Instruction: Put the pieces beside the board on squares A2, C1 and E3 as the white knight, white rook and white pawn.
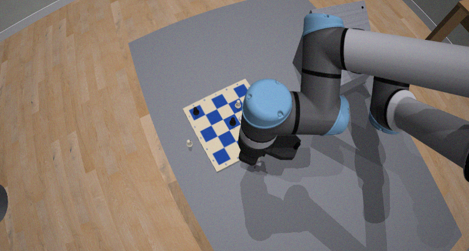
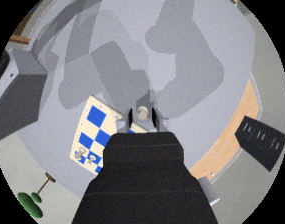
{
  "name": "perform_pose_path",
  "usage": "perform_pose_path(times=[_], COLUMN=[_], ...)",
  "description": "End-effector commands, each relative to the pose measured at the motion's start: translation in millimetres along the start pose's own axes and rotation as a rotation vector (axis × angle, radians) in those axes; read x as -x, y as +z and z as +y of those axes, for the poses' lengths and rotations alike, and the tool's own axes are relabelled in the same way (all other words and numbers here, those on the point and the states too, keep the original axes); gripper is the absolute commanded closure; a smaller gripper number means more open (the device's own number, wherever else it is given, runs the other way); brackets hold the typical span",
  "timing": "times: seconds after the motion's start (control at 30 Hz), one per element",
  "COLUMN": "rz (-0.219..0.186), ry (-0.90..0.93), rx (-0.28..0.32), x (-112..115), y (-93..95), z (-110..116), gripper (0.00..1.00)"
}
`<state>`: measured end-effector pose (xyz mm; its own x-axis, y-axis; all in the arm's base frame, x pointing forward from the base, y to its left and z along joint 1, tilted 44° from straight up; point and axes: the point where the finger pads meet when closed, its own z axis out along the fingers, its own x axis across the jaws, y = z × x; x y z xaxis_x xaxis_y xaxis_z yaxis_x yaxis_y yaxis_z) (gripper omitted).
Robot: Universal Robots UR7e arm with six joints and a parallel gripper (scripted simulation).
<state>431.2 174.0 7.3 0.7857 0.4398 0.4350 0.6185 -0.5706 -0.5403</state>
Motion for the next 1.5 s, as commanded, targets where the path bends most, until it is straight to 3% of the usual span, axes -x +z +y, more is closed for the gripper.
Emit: perform_pose_path(times=[0.0, 1.47], rz=[0.0, 0.001], ry=[0.002, 0.001], rx=[-0.001, 0.002], x=[0.9, 0.0], y=[11.9, 17.0], z=[-0.7, 0.5], gripper=[0.27, 0.27])
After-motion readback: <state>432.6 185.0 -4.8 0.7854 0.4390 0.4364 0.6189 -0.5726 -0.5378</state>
